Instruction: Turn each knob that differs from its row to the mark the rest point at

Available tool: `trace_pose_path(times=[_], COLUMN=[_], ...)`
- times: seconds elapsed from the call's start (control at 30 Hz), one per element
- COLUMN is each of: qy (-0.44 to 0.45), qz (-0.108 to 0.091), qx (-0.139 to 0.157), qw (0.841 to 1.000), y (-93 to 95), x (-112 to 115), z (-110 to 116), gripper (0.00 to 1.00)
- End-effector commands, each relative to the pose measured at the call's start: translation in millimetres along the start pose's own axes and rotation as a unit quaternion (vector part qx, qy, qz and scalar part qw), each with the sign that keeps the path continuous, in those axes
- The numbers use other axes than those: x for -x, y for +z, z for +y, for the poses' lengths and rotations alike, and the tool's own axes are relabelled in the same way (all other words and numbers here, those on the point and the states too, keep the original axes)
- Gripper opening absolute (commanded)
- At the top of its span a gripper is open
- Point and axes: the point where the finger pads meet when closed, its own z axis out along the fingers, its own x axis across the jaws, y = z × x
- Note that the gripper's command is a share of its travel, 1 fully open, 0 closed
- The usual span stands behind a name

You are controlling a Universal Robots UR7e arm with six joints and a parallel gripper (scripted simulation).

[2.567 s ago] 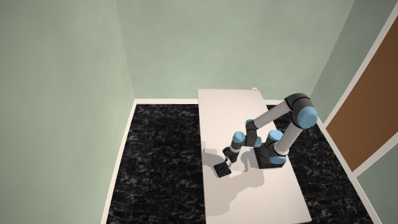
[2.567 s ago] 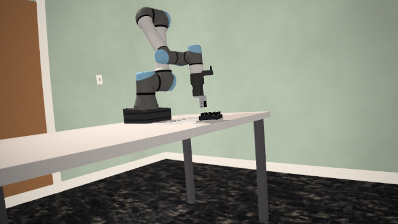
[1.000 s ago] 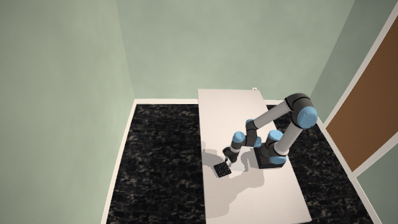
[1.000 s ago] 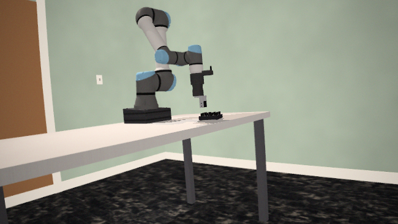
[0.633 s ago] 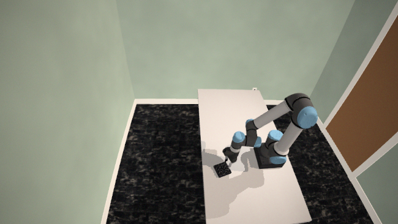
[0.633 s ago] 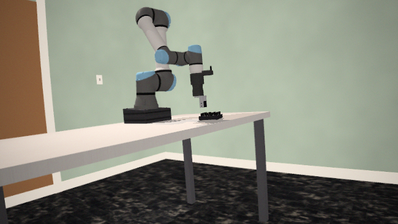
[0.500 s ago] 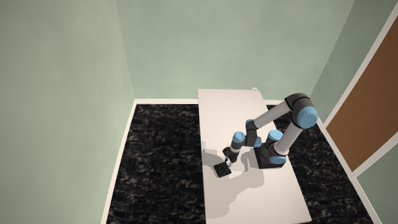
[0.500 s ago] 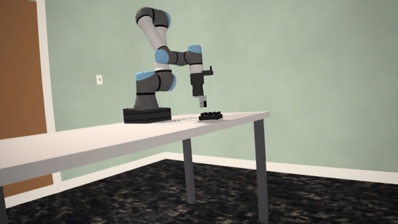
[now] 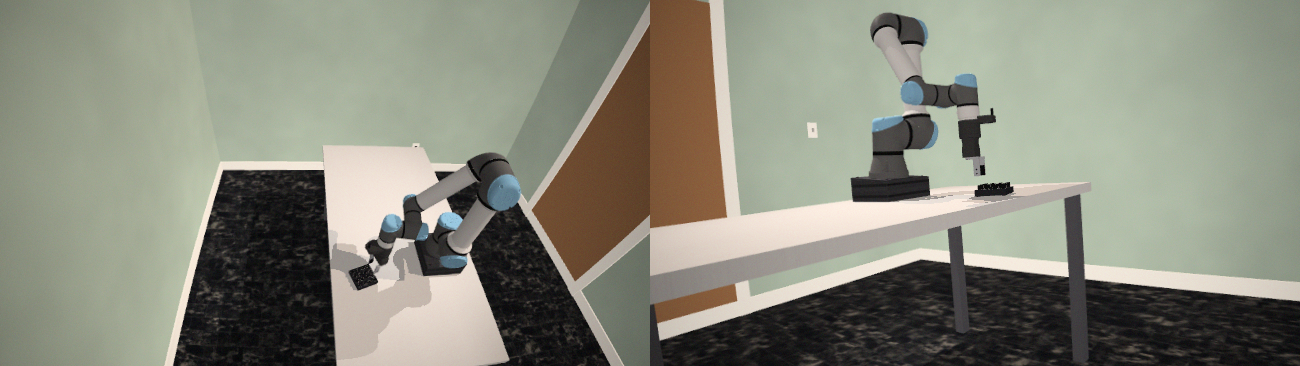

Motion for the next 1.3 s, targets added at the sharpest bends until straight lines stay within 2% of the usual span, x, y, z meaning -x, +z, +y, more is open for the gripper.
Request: trace_pose_path(times=[0.0,0.63,1.27], qy=[0.0,0.0,0.0], qz=[0.0,0.0,0.0], qx=[0.0,0.0,0.0], qw=[1.0,1.0,1.0], y=[-0.3,0.0,0.0], x=[0,0,0], z=[9,41,45], gripper=[1.0,1.0,1.0])
